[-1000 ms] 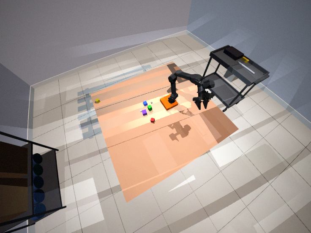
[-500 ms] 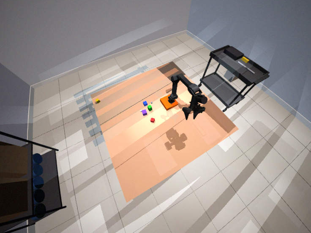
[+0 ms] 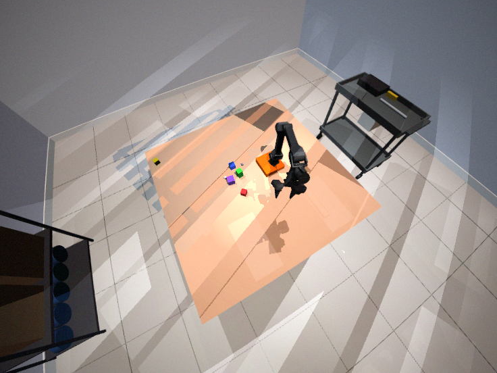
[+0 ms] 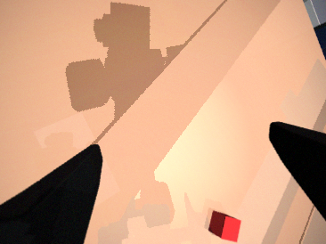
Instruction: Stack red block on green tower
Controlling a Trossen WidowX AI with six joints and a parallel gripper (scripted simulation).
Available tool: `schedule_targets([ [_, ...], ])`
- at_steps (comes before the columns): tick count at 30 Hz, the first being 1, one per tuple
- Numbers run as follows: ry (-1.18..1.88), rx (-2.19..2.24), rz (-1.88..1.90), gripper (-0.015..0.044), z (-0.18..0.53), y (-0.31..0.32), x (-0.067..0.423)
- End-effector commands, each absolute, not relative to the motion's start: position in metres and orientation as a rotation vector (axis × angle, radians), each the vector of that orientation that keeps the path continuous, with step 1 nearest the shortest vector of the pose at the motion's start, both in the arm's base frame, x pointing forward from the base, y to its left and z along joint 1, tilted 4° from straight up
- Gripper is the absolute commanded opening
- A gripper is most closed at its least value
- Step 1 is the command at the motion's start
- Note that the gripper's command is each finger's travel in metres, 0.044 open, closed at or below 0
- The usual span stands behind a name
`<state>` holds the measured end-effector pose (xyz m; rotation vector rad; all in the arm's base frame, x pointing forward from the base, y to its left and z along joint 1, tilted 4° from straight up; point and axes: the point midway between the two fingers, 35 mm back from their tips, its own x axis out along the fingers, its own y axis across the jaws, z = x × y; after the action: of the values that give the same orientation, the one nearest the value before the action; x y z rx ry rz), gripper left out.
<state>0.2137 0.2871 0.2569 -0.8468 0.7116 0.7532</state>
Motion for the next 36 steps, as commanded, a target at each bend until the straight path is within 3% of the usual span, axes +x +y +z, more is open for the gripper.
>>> schedule_targets([
  [1, 0.796, -0.853, 0.726, 0.044, 0.237, 0.272, 0.231],
  [19, 1.178, -0.698, 0.58, 0.044, 0.16, 0.168, 0.305],
  [36, 1.477, -0.462, 0.529, 0.044, 0.102, 0.06, 0.327],
])
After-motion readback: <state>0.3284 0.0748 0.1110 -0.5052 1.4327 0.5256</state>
